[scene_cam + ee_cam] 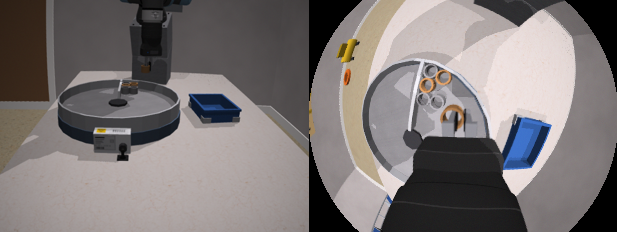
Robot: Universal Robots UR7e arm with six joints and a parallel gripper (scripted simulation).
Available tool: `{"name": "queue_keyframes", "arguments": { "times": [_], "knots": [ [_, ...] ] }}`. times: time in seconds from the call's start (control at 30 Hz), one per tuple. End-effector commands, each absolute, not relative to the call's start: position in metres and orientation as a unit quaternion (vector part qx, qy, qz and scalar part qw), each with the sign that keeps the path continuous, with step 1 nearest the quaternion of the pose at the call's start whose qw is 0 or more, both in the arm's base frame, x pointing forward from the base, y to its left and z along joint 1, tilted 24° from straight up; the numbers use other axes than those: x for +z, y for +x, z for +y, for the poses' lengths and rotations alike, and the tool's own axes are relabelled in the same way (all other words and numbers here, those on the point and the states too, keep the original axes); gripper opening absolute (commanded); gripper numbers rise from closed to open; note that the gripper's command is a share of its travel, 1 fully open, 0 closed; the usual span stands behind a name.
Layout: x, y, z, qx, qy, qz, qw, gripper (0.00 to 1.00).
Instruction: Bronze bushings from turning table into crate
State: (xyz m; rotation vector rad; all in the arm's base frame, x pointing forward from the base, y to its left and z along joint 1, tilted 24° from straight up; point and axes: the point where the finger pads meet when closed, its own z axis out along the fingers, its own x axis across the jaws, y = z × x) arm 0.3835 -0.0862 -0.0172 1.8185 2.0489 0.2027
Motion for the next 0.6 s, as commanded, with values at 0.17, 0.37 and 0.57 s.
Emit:
{"name": "queue_keyframes", "arguments": {
  "times": [0.17,0.37,0.57],
  "knots": [
    [-0.015,0.392,-0.074,0.071,0.650,0.731,0.197,0.00],
    [-0.011,0.416,-0.041,0.071,0.650,0.731,0.196,0.00],
    [-0.011,0.416,-0.041,0.071,0.650,0.731,0.196,0.00]
  ]
}}
